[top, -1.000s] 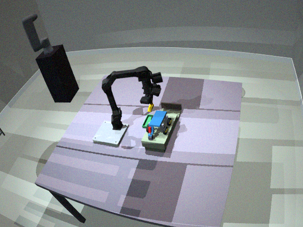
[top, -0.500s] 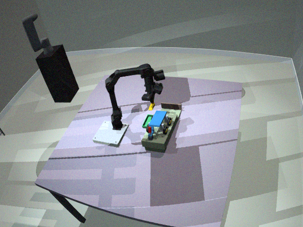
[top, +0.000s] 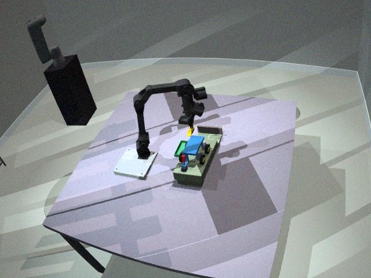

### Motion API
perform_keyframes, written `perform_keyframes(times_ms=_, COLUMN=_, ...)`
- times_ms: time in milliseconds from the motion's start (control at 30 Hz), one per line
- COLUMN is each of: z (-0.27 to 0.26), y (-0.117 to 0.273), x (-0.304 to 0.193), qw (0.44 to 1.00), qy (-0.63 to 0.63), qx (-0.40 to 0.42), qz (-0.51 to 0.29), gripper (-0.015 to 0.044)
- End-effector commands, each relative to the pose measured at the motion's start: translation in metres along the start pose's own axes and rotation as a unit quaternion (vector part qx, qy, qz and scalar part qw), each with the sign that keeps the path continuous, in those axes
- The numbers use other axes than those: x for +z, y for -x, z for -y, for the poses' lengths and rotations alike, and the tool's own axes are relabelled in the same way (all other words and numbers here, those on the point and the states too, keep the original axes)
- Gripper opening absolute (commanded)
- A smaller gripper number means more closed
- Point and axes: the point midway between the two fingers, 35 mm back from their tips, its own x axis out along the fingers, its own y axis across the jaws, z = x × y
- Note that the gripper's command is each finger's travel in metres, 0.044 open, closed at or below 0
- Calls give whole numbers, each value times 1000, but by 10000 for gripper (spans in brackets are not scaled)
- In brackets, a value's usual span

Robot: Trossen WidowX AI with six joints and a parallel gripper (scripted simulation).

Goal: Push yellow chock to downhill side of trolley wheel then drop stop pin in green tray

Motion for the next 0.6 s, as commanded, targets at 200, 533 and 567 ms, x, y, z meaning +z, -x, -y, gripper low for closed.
perform_keyframes(times_ms=200, z=-1, y=-20, x=3, qw=1000, qy=2, qx=-2, qz=4, gripper=0)
perform_keyframes(times_ms=533, z=-1, y=-42, x=4, qw=1000, qy=2, qx=-2, qz=4, gripper=0)
perform_keyframes(times_ms=567, z=-1, y=-44, x=4, qw=1000, qy=2, qx=-2, qz=4, gripper=0)
